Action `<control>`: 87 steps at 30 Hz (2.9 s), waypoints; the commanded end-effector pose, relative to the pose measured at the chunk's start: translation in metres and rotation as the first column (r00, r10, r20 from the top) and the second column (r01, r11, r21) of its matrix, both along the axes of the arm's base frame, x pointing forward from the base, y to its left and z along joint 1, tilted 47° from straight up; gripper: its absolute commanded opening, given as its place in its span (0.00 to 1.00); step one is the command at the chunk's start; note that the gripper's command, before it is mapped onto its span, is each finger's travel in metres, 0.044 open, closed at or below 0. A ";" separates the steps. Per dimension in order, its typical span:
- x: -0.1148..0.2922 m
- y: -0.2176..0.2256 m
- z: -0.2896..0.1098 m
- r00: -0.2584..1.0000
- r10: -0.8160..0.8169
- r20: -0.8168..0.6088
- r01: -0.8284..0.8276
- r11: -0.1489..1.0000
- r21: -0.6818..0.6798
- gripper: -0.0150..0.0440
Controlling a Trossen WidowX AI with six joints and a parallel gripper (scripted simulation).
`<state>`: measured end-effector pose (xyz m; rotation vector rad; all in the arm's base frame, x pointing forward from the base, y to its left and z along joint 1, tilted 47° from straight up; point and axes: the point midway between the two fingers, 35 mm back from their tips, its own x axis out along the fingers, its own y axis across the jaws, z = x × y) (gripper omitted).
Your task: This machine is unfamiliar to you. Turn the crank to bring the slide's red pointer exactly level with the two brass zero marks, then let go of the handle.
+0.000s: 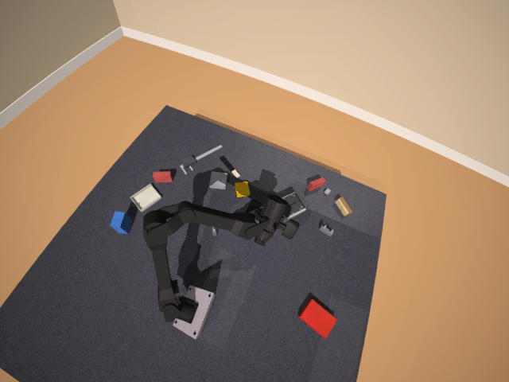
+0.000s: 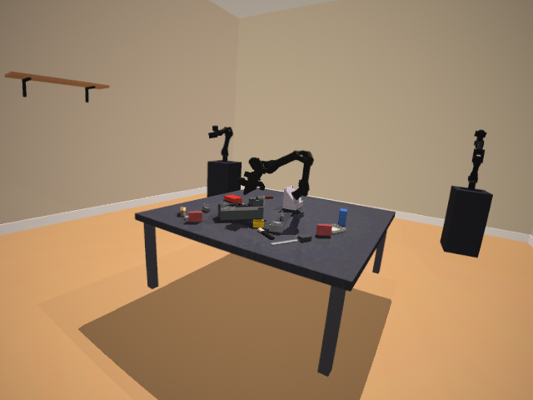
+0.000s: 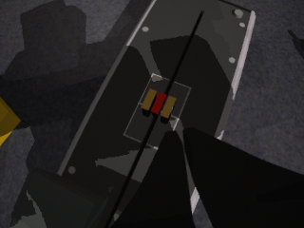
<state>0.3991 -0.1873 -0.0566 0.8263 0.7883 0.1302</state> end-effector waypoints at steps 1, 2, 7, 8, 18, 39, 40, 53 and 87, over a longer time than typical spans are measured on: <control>0.000 0.000 0.000 1.000 0.000 0.000 0.000 1.000 0.000 0.25; 0.000 0.000 0.000 1.000 0.000 0.000 0.000 1.000 0.000 0.25; 0.000 0.000 0.000 1.000 0.000 0.000 0.000 1.000 0.000 0.25; 0.000 0.000 0.000 1.000 0.000 0.000 0.000 1.000 0.000 0.25; 0.000 0.000 0.000 1.000 0.000 0.000 0.000 1.000 0.000 0.43; 0.000 0.000 0.000 1.000 0.000 0.000 0.000 1.000 0.000 0.69; 0.000 0.000 0.000 1.000 0.000 0.000 0.000 1.000 0.000 0.64; 0.000 0.000 0.000 1.000 0.000 0.000 0.000 1.000 0.000 0.25; 0.000 -0.012 0.010 1.000 0.001 -0.001 -0.001 1.000 0.000 1.00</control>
